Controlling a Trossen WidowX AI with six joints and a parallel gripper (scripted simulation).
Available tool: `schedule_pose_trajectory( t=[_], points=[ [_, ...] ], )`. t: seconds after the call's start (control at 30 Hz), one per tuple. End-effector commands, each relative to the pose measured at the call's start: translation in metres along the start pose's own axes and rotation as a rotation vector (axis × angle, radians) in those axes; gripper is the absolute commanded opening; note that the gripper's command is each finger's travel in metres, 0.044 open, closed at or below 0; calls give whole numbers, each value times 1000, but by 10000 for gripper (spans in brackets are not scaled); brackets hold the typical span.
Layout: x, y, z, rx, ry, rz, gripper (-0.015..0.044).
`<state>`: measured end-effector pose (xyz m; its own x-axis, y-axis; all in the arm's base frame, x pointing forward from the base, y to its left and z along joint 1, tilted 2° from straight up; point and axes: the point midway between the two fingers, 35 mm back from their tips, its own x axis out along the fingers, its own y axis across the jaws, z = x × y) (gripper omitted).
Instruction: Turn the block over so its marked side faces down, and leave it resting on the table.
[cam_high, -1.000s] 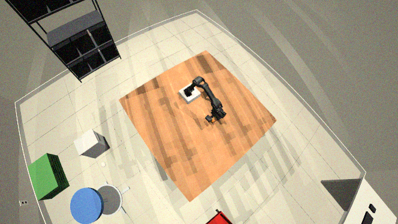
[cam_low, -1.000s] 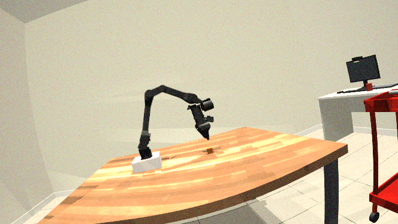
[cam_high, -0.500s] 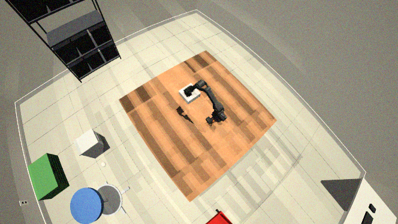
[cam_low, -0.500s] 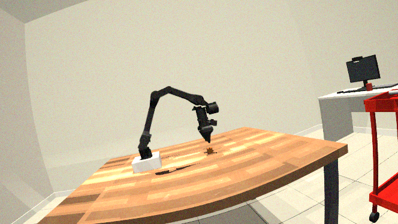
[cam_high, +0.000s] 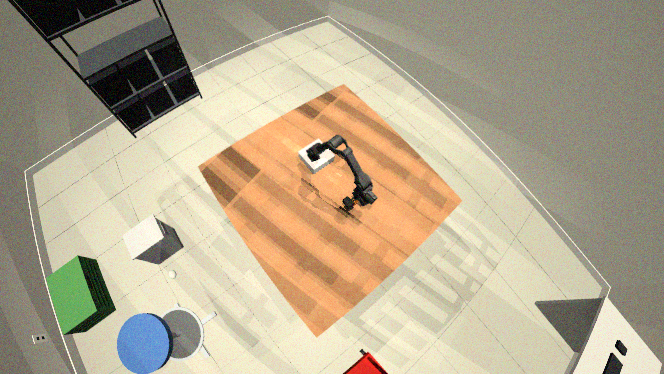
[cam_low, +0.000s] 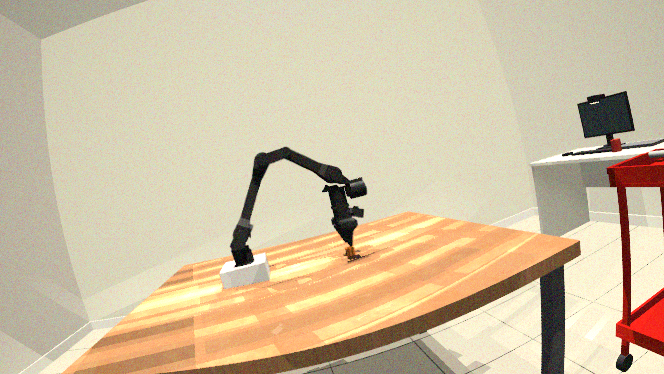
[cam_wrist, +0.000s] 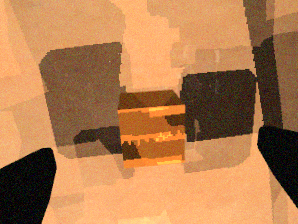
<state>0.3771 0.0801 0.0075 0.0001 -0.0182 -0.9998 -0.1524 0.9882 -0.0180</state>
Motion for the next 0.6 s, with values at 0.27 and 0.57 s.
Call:
schedule_pose_trajectory(
  t=[0.27, 0.57],
  points=[
    [21, 1, 0, -3, 0, 4, 440],
    [28, 1, -1, -3, 0, 4, 361]
  ],
)
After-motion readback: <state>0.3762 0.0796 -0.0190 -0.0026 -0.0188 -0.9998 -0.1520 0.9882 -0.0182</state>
